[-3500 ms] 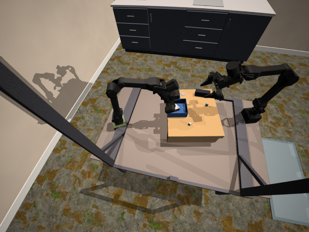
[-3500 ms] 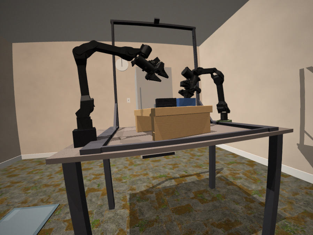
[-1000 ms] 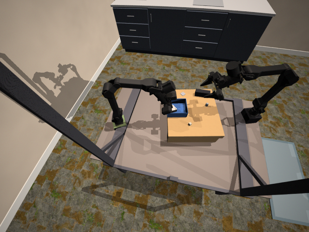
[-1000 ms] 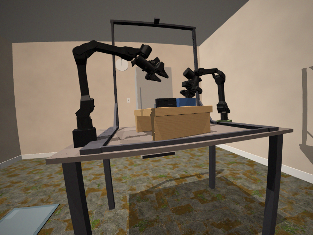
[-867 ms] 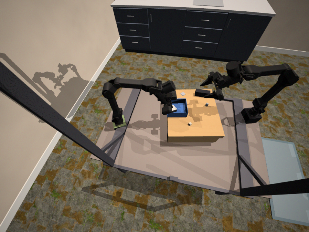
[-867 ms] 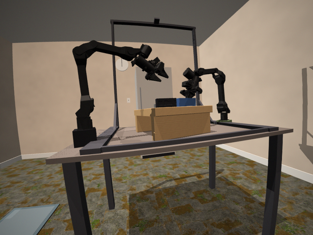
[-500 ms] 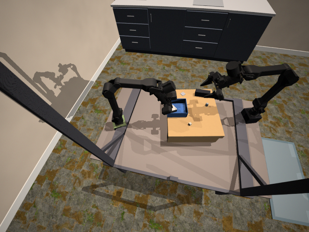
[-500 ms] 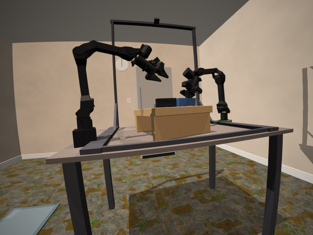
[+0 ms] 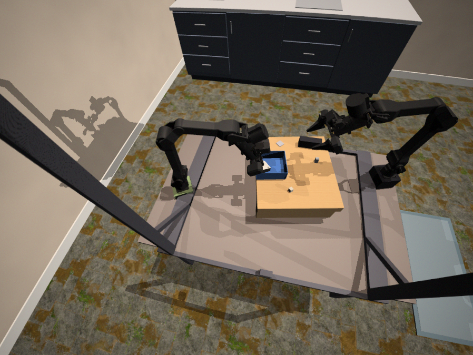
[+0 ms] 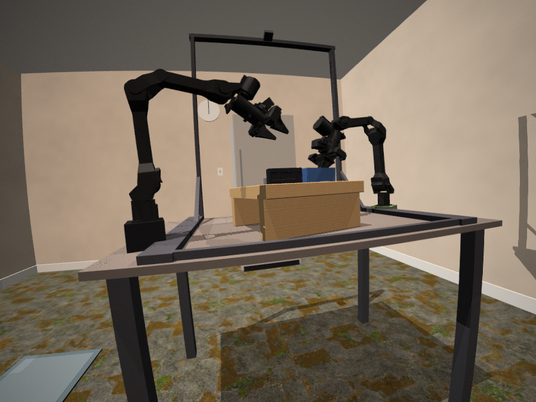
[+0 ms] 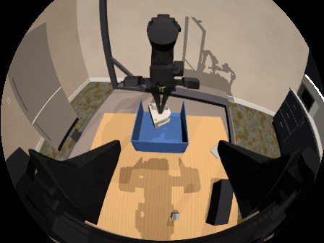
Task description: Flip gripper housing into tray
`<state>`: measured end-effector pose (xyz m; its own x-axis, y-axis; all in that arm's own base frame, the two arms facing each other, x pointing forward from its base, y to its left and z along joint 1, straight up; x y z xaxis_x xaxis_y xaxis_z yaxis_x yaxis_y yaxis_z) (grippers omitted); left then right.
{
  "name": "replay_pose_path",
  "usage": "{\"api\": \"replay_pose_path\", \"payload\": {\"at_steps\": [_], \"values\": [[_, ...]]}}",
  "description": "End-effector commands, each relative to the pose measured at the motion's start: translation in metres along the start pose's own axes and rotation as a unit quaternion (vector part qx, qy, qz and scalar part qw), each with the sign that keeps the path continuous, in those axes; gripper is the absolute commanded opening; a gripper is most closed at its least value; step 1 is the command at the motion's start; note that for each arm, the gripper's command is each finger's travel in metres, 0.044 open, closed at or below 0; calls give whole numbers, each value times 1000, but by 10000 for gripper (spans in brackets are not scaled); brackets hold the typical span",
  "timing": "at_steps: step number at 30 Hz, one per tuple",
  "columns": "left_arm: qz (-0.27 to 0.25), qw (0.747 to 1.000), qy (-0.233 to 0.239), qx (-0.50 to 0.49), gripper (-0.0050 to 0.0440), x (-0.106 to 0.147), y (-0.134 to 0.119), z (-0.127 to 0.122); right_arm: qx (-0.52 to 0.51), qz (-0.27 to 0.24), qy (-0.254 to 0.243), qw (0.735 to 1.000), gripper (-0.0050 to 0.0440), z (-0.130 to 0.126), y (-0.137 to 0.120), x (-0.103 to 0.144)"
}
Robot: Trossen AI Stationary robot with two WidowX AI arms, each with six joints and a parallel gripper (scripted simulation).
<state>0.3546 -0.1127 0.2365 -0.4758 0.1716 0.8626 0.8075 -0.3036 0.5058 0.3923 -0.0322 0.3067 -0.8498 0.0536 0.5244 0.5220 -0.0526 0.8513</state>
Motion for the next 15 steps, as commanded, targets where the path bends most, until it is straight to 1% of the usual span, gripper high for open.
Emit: {"api": "replay_pose_path", "payload": {"at_steps": [1,15], "values": [[-8,1000,3,1,0,8,1,-1,3,-15,2,1000,440,0,8,8],[-8,1000,3,1,0,9,-3,-3,3,-15,2,1000,440,0,8,8]]}}
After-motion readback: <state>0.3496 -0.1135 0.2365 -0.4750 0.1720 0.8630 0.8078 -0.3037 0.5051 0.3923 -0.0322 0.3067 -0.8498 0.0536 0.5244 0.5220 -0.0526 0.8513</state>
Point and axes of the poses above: on each arm, the point midway between the two fingers, 35 mm back from their tips, its own x axis back along the fingers, its own z axis across the jaws, y = z × x, the point moved 5 cm from there along x, back along the fingers, and after that the axes turned 1 degree about -x, right-handed, at the moved point
